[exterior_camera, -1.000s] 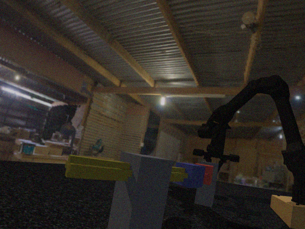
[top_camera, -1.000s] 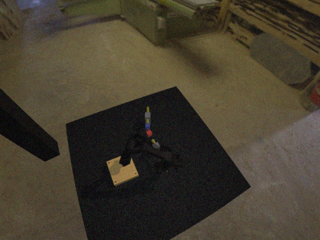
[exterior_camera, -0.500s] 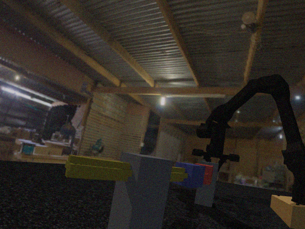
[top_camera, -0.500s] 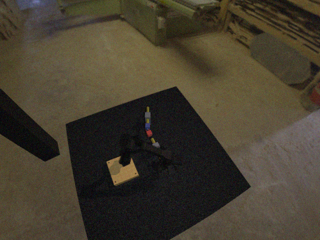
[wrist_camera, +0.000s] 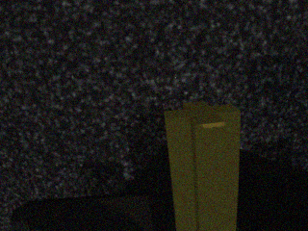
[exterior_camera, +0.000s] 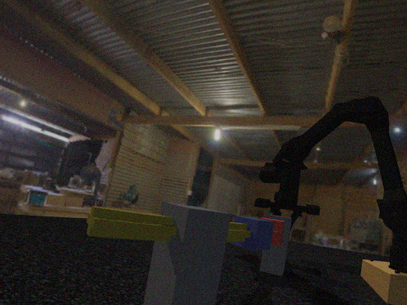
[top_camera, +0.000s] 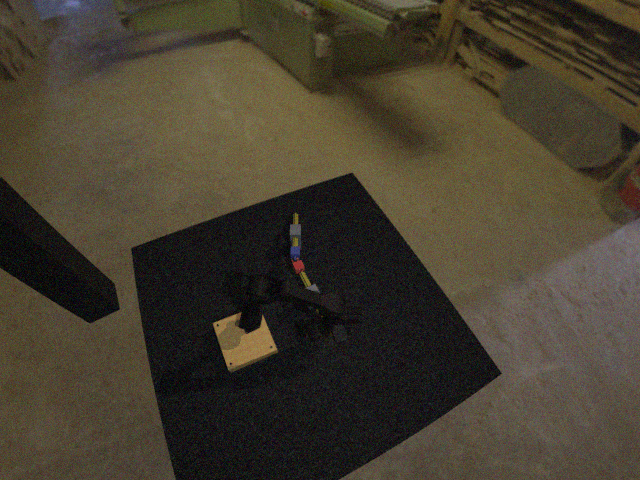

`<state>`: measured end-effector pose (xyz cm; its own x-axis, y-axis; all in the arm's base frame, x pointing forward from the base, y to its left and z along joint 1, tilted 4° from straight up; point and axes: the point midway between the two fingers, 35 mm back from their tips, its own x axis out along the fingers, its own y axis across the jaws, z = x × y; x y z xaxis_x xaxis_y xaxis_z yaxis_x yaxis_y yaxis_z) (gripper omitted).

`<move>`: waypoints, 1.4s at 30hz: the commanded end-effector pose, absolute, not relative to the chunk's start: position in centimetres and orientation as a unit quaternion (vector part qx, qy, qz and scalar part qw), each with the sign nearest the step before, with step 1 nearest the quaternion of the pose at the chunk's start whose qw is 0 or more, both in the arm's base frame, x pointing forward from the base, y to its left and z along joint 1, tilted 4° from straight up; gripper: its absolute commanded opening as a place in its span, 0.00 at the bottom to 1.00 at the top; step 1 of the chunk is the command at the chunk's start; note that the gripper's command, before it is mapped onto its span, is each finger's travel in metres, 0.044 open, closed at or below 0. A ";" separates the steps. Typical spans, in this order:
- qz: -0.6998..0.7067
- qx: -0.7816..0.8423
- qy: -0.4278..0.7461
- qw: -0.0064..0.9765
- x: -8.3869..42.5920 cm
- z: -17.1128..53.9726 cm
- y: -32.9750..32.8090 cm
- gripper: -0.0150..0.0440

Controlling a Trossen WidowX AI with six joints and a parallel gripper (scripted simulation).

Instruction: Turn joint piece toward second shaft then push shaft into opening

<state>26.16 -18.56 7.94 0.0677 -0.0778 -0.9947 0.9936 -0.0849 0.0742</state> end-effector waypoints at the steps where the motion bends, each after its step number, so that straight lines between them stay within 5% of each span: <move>1: -0.521 0.521 0.440 0.513 26.2 7.8 -17.8 0.25; 42: -0.522 0.521 0.441 0.511 26.6 7.6 -13.9 0.25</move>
